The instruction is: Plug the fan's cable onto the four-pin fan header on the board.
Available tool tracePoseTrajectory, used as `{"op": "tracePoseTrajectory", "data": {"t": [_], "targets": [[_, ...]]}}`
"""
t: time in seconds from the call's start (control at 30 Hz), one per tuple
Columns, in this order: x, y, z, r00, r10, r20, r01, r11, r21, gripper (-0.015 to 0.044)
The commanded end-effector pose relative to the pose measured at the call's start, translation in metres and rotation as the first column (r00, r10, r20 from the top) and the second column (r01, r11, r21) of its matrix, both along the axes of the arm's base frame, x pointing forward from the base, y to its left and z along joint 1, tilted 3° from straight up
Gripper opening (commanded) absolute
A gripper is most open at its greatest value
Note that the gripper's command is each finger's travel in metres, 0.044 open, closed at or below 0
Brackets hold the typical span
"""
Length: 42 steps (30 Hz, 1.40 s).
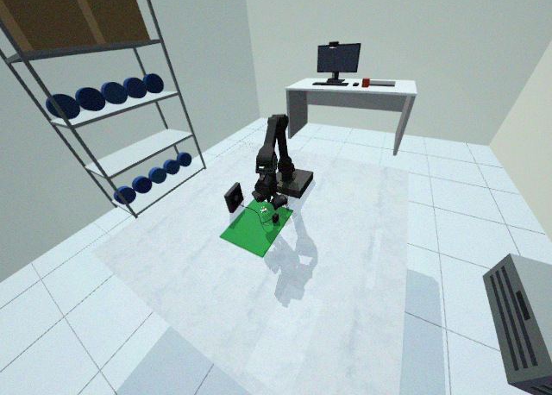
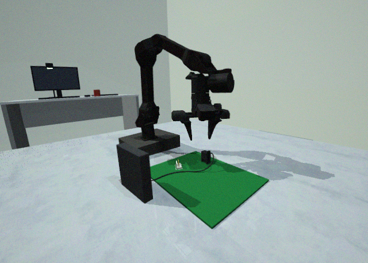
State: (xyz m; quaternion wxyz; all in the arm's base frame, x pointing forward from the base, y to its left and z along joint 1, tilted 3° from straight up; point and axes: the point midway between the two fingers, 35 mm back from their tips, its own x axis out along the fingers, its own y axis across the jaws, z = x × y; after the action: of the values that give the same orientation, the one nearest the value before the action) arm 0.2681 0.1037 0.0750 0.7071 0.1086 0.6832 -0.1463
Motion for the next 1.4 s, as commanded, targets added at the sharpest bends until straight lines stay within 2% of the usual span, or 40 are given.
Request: {"op": "tracePoseTrajectory", "data": {"t": [0.0, 0.07, 0.17, 0.37, 0.5, 0.73, 1.37], "targets": [[0.003, 0.008, 0.024, 0.991, 0.134, -0.005, -0.134, 0.991, 0.006, 0.0389], [0.003, 0.015, 0.047, 0.964, 0.266, -0.018, -0.266, 0.964, 0.009, 0.0440], [0.000, 0.021, 0.071, 0.914, 0.404, -0.031, -0.404, 0.915, 0.015, 0.0440], [0.000, 0.021, 0.073, 0.910, 0.414, -0.032, -0.413, 0.910, 0.015, 0.0440], [0.003, 0.022, 0.051, 0.910, 0.414, -0.031, -0.413, 0.910, 0.015, 0.0440], [0.001, 0.017, -0.025, 0.910, 0.414, -0.032, -0.413, 0.910, 0.015, 0.0440], [0.002, 0.016, -0.047, 0.910, 0.414, -0.032, -0.413, 0.911, 0.015, 0.0440]]}}
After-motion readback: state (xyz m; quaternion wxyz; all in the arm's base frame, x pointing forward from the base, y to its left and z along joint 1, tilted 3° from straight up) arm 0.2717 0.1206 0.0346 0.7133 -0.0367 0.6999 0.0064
